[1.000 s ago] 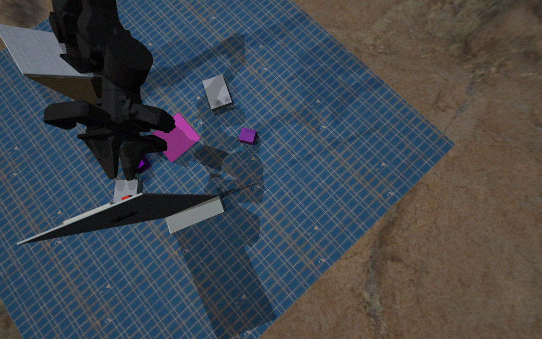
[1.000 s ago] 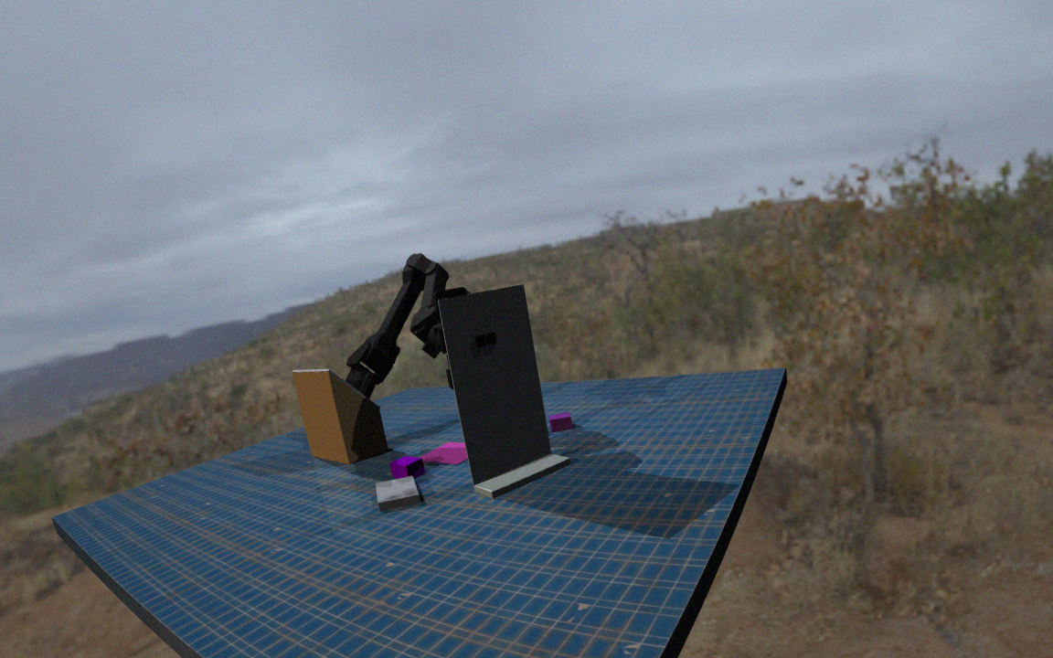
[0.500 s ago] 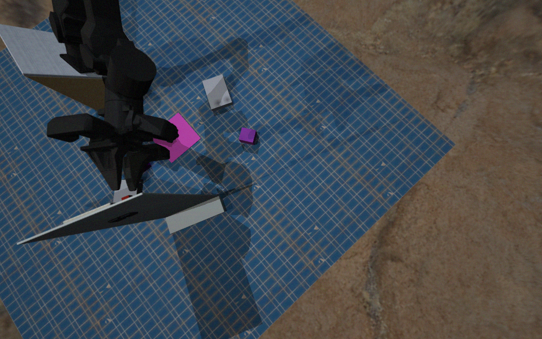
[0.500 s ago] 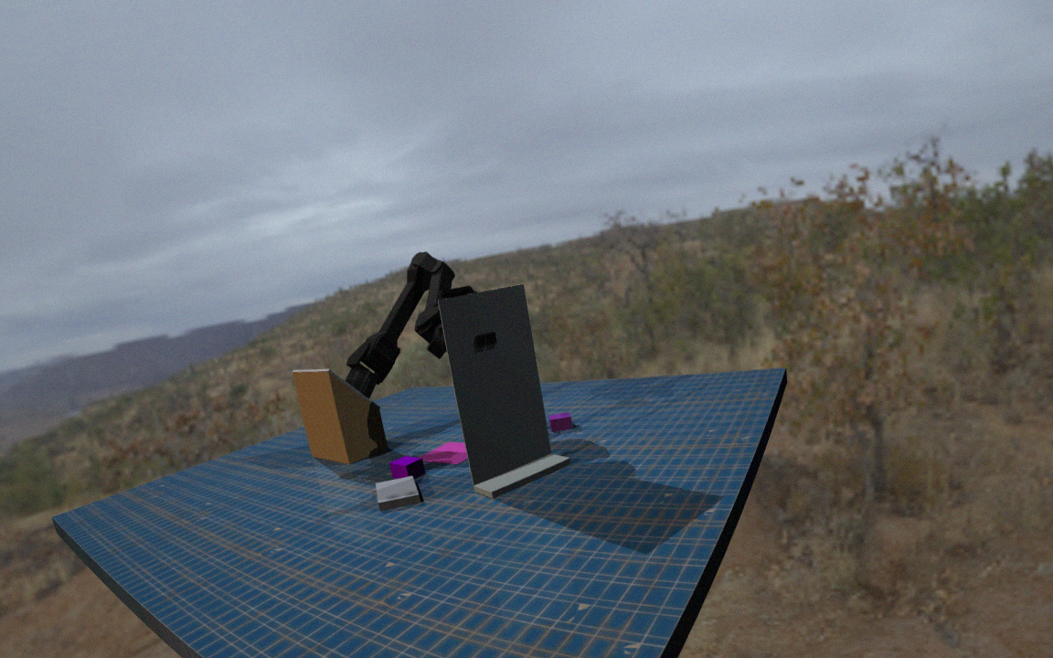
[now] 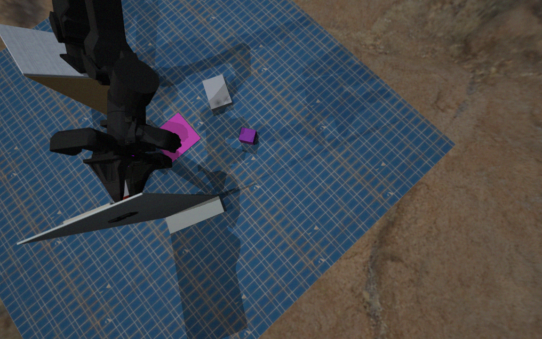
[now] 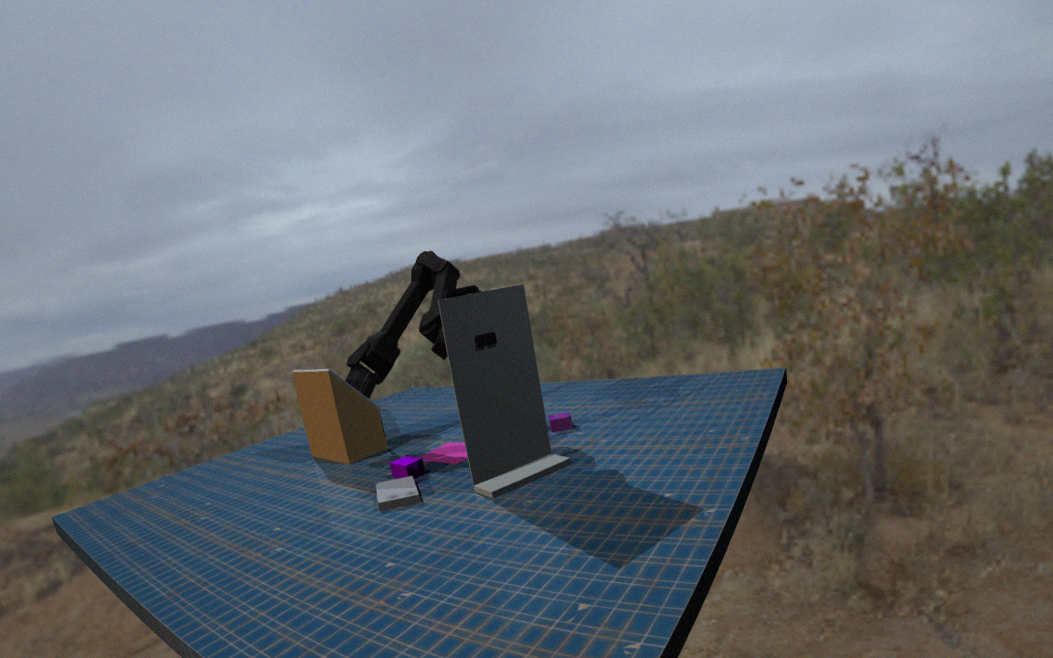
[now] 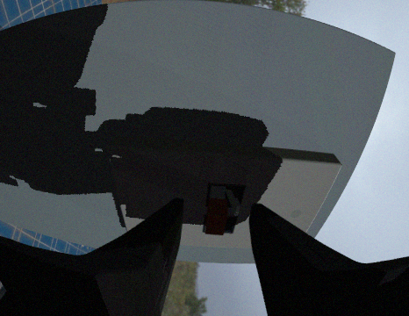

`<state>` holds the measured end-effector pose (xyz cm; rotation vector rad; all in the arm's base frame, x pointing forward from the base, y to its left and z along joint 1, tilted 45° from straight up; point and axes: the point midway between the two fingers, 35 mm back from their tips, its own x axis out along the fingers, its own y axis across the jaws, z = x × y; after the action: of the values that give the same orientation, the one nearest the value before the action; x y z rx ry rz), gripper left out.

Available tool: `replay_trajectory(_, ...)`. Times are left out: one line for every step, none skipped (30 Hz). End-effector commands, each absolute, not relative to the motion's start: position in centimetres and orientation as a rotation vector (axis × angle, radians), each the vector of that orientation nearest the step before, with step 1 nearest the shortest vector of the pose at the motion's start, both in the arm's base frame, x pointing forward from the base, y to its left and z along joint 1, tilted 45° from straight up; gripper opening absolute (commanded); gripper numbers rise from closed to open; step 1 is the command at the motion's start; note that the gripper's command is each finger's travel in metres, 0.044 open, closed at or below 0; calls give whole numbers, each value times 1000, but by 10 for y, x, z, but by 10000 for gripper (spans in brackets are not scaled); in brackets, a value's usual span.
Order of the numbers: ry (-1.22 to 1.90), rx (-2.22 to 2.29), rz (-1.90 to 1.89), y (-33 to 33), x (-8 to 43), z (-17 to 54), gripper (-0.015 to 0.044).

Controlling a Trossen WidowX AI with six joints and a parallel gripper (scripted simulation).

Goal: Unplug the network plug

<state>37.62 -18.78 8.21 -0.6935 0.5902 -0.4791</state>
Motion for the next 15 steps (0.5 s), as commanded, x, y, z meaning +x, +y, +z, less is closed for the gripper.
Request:
replay_trajectory(587, -699, -478, -189, 379, 82, 149)
replay_trajectory(587, -699, -478, -189, 379, 82, 143)
replay_trajectory(587, -699, -478, -189, 379, 82, 136)
replay_trajectory(587, -699, -478, -189, 379, 82, 129)
replay_trajectory(587, -699, -478, -189, 379, 82, 123)
replay_trajectory(587, -699, -478, -189, 379, 82, 116)
replay_trajectory(587, -699, -478, -189, 379, 82, 109)
replay_trajectory(587, -699, -478, -189, 379, 82, 103)
replay_trajectory(587, -699, -478, -189, 379, 82, 96)
replay_trajectory(587, -699, -478, -189, 379, 82, 89)
replay_trajectory(587, -699, -478, -189, 379, 82, 83)
replay_trajectory(587, -699, -478, -189, 379, 82, 76)
replay_trajectory(587, -699, -478, -189, 379, 82, 69)
replay_trajectory(587, -699, -478, -189, 379, 82, 63)
replay_trajectory(587, -699, -478, -189, 379, 82, 56)
